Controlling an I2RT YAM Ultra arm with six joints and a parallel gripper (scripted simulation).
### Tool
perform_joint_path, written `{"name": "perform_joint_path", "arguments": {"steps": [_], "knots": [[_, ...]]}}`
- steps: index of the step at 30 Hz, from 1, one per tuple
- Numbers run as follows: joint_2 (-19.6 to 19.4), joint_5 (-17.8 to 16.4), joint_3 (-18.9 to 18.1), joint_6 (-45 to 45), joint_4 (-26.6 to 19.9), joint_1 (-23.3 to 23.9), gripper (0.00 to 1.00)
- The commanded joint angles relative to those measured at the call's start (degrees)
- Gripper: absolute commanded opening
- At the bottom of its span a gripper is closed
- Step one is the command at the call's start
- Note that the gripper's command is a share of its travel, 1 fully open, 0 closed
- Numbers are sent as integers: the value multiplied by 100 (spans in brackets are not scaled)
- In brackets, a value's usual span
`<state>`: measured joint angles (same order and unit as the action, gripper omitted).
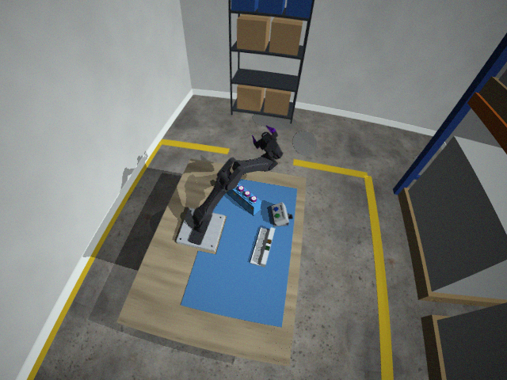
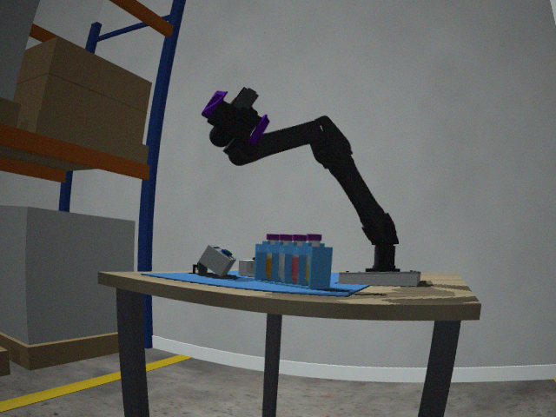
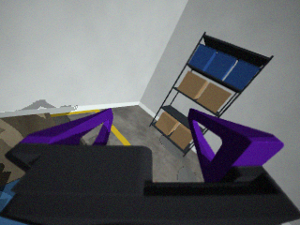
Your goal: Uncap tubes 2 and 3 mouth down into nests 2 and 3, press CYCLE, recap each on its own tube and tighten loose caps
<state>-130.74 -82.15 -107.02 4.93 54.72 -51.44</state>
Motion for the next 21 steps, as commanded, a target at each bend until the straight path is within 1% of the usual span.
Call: {"name": "perform_joint_path", "arguments": {"steps": [1,2,3,21], "knots": [[51,7,-27,1,13,-4,100],[51,7,-27,1,13,-4,100],[51,6,-27,1,13,-4,49],[51,6,-27,2,13,-4,49]]}}
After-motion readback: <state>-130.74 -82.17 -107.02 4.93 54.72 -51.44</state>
